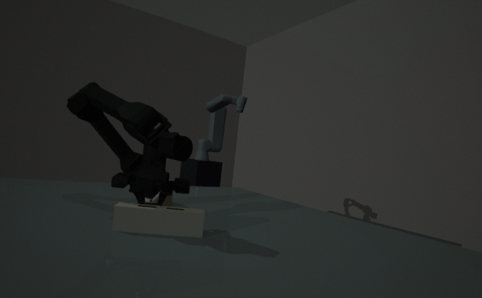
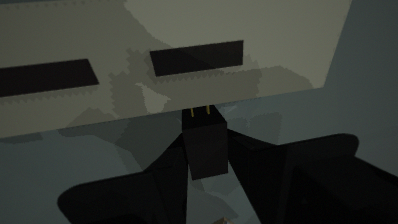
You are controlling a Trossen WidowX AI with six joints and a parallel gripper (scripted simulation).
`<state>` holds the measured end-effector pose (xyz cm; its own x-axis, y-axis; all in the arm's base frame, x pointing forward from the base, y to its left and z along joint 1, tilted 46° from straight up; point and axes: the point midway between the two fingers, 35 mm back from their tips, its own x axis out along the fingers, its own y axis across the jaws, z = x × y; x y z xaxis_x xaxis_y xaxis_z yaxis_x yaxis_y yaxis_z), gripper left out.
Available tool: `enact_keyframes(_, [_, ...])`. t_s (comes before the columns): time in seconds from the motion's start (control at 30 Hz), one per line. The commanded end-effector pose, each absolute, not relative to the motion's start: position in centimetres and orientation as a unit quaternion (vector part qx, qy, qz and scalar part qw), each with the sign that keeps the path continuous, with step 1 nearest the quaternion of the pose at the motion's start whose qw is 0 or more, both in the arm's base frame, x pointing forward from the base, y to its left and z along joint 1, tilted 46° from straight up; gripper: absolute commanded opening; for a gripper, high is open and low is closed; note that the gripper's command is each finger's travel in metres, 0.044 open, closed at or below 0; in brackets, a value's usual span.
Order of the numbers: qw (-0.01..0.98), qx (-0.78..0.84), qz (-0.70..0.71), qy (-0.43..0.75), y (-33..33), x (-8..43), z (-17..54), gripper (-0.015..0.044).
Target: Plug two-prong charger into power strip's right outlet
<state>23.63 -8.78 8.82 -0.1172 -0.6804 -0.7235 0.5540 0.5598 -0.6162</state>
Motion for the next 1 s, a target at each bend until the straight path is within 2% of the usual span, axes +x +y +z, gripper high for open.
enact_keyframes(0.0, [0.663, -0.057, -0.466, 0.584, -8.82, 23.7, 8.93, 0.0])
enact_keyframes(0.97, [0.663, -0.057, -0.466, 0.583, -9.08, 24.25, 9.19, 0.0])
